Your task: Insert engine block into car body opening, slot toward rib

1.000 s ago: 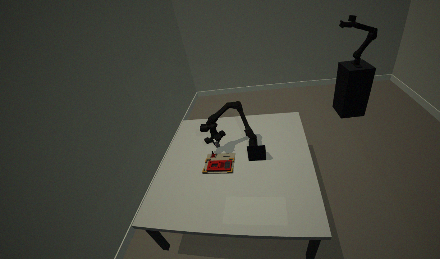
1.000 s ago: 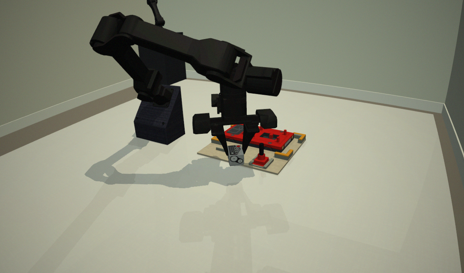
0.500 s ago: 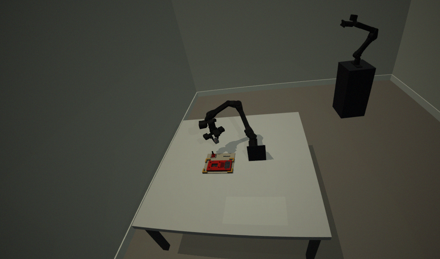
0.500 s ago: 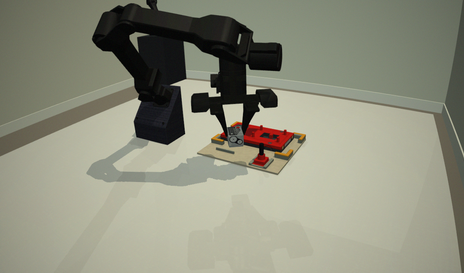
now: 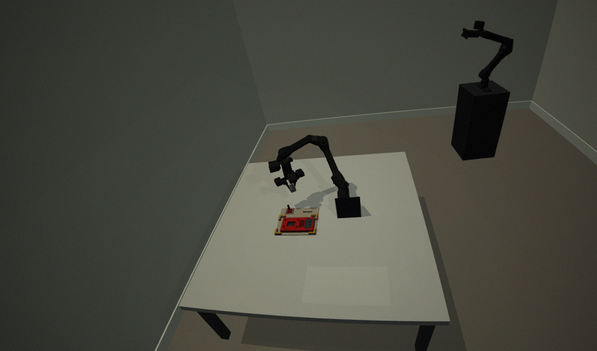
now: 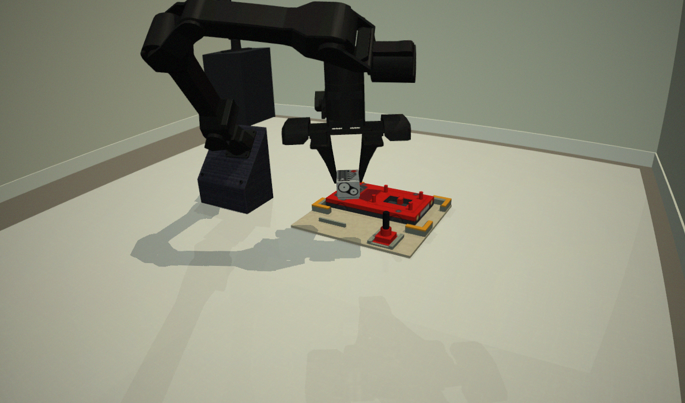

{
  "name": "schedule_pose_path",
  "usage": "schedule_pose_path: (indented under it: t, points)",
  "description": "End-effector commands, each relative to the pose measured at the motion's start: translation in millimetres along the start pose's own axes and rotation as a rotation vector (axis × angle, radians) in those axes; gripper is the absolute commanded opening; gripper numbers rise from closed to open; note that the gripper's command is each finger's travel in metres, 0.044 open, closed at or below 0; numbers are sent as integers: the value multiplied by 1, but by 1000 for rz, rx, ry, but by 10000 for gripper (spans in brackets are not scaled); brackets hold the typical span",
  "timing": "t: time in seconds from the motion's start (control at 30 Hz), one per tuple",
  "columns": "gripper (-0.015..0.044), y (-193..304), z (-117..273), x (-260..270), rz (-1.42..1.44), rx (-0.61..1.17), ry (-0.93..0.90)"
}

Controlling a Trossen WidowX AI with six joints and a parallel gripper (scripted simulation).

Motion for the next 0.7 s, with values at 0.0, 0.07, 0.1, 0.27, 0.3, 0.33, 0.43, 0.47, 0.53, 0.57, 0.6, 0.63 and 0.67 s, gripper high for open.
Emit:
schedule_pose_path:
  t: [0.0,0.07,0.1,0.27,0.3,0.33,0.43,0.47,0.53,0.57,0.6,0.63,0.67]
  points:
    - [0,-7,-3,-10,-73,-7,0]
    - [0,-10,-5,-16,-123,-9,0]
    - [0,-12,-6,-18,-154,-9,0]
    - [0,-19,-10,-31,-308,-9,0]
    - [0,-20,-11,-33,-339,-9,1]
    - [0,-22,-12,-36,-370,-10,1]
    - [0,-27,-15,-43,-463,-10,1]
    - [0,-28,-16,-45,-494,-10,1]
    - [0,-31,-18,-50,-556,-10,1]
    - [0,-33,-19,-52,-587,-10,1]
    - [0,-35,-20,-55,-618,-10,1]
    - [0,-37,-21,-57,-649,-10,1]
    - [0,-38,-22,-59,-680,-11,1]
Point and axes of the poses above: the point midway between the two fingers, 35 mm back from their tips, its own z axis back along the fingers, its own x axis across the jaws, y = z × x, the point moved 6 cm from there along z, back along the fingers, and after that the axes turned 15 degrees about z, right-handed, at the moved point
